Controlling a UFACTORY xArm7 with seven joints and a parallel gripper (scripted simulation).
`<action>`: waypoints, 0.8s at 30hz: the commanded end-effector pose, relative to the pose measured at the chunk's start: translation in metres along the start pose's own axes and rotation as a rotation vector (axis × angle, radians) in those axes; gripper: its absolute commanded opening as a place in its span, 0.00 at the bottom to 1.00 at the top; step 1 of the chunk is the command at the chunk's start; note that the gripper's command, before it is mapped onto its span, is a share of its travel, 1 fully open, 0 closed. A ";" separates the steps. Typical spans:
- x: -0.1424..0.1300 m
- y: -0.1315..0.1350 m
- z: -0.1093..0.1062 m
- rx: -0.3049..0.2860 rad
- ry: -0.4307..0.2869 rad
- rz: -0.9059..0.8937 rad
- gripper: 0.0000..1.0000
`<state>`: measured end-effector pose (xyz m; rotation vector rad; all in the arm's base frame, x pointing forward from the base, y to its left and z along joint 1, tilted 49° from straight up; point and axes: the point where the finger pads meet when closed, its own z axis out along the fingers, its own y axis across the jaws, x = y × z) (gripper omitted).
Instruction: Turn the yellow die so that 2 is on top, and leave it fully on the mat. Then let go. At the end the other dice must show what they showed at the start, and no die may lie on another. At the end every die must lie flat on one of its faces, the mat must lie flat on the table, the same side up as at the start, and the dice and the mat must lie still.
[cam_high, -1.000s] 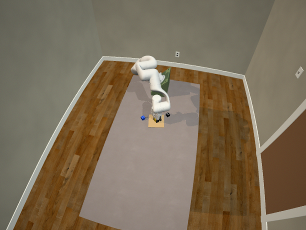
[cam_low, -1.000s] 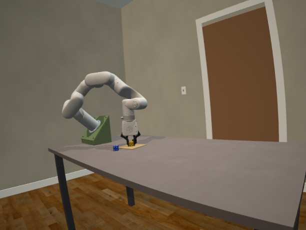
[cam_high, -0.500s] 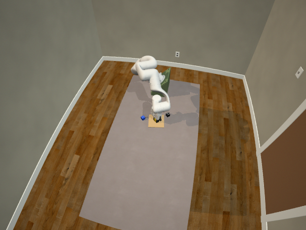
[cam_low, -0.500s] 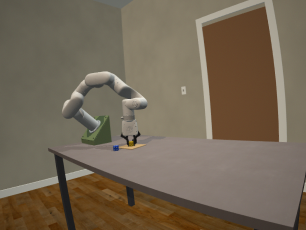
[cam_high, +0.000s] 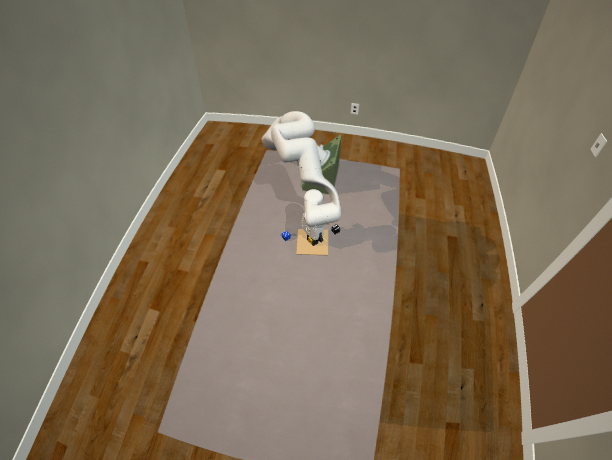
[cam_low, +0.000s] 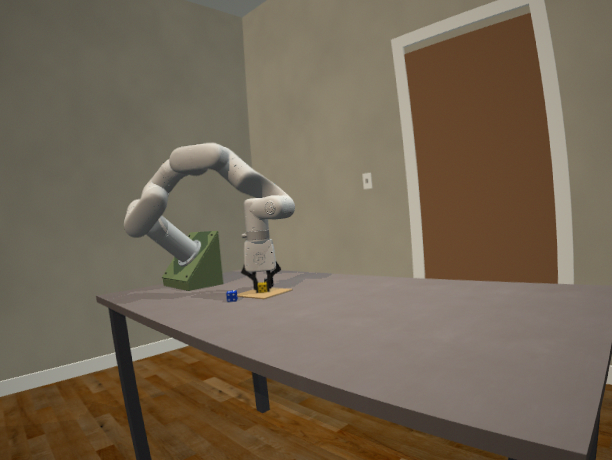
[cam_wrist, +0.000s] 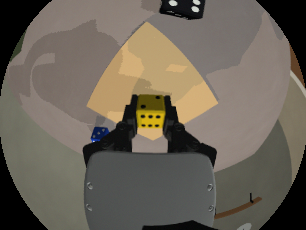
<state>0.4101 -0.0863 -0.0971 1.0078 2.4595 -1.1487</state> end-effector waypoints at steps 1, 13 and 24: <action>0.000 0.001 -0.002 -0.004 -0.001 0.000 0.27; 0.000 0.001 -0.002 -0.004 -0.001 0.000 0.35; 0.000 0.001 -0.002 -0.004 -0.001 0.000 0.47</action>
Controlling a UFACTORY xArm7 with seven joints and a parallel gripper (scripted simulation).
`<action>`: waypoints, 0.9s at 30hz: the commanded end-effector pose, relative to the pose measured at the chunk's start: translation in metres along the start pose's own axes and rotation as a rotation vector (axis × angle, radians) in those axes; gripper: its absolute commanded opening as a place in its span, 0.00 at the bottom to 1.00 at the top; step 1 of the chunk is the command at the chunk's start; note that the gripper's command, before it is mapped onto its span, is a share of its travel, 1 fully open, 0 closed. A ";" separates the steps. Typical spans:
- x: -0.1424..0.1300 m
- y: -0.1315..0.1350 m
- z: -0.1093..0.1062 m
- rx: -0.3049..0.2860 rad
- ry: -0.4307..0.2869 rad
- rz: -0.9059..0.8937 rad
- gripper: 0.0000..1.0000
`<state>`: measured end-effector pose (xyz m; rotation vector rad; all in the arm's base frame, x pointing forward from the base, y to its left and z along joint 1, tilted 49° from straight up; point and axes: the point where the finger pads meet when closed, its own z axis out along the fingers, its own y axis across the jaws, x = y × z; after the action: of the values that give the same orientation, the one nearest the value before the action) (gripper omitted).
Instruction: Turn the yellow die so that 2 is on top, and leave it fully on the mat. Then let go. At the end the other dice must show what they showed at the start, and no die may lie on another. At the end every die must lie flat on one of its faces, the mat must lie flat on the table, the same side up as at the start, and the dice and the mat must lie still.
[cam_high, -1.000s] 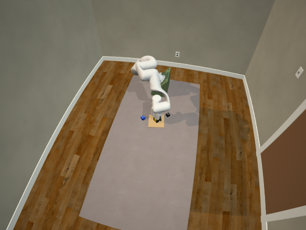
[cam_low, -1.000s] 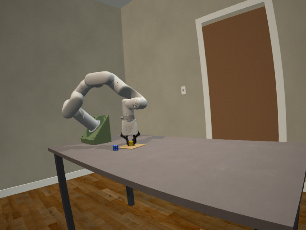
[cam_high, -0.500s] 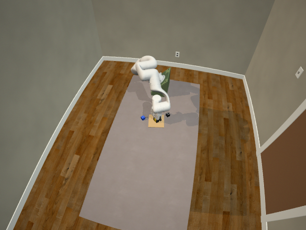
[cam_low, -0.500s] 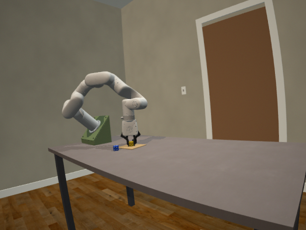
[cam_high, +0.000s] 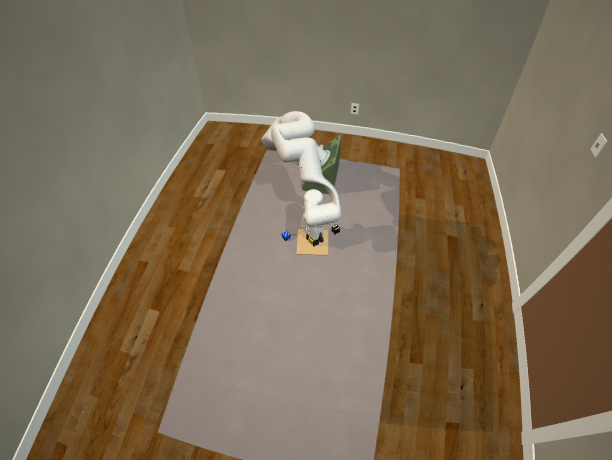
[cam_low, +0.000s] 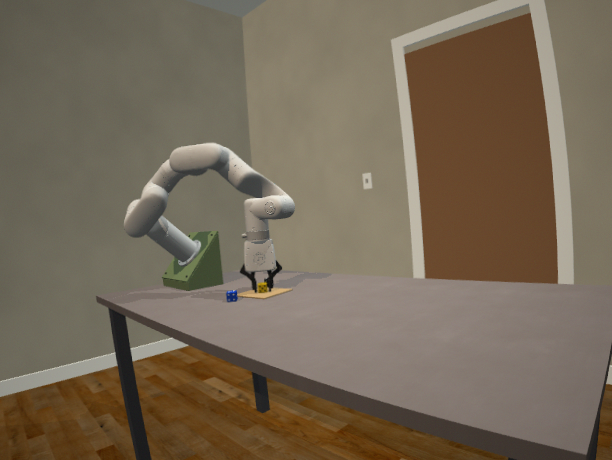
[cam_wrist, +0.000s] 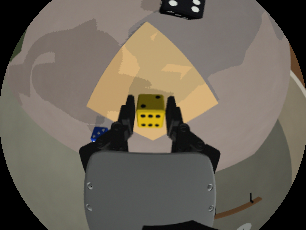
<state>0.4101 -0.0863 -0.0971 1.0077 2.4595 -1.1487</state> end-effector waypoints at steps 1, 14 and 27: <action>0.000 0.001 -0.002 -0.004 -0.001 0.000 0.47; 0.000 0.001 -0.007 -0.004 -0.001 0.000 0.47; 0.000 0.001 -0.065 -0.004 -0.001 0.000 0.47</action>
<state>0.4129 -0.0561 -0.0708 1.0075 2.4597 -1.1480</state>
